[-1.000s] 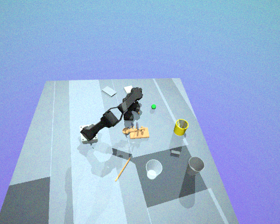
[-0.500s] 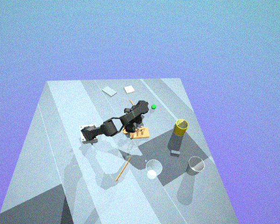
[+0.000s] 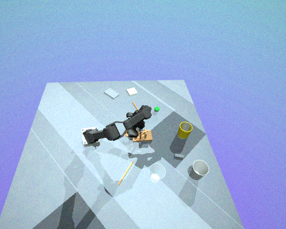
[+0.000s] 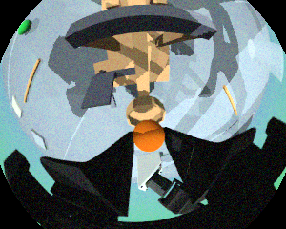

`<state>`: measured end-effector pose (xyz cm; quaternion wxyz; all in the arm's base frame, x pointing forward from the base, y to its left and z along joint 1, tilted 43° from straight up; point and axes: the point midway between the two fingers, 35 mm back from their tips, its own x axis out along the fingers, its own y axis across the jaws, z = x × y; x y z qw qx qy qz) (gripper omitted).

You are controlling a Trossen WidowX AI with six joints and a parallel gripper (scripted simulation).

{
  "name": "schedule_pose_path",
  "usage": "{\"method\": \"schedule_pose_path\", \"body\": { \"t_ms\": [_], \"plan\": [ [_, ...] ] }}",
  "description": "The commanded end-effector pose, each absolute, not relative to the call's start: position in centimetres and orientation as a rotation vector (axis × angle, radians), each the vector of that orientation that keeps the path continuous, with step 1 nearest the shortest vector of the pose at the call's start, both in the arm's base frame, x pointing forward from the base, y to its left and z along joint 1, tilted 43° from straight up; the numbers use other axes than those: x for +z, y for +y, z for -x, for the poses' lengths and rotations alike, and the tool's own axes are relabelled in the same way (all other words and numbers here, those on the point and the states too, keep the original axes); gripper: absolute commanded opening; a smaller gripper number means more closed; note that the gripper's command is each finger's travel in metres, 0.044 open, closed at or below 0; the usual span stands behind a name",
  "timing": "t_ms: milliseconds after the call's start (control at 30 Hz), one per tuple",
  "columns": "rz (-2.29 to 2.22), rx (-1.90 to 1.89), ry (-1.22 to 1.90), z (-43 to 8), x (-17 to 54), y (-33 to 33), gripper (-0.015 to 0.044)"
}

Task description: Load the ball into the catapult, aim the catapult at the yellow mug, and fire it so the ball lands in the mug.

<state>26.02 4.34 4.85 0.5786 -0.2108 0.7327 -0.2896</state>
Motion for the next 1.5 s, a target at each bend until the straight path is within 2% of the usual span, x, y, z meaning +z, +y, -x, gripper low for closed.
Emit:
{"method": "schedule_pose_path", "body": {
  "t_ms": [0,333,667,900,1033,1100,1467],
  "plan": [
    [0.501,-0.677,1.715,-26.0,4.4,3.8,0.0000],
    [0.493,-0.679,1.714,-26.1,4.3,3.8,0.0000],
    [0.492,-0.674,1.711,-26.1,4.5,4.0,0.0263],
    [0.477,-0.485,1.589,-24.9,11.1,9.9,0.0440],
    [0.473,-0.438,1.564,-24.2,12.7,11.1,0.0440],
    [0.487,-0.455,1.564,-25.5,11.3,10.5,0.0440],
    [0.487,-0.285,1.252,-37.3,13.5,14.8,0.0440]
  ]
}}
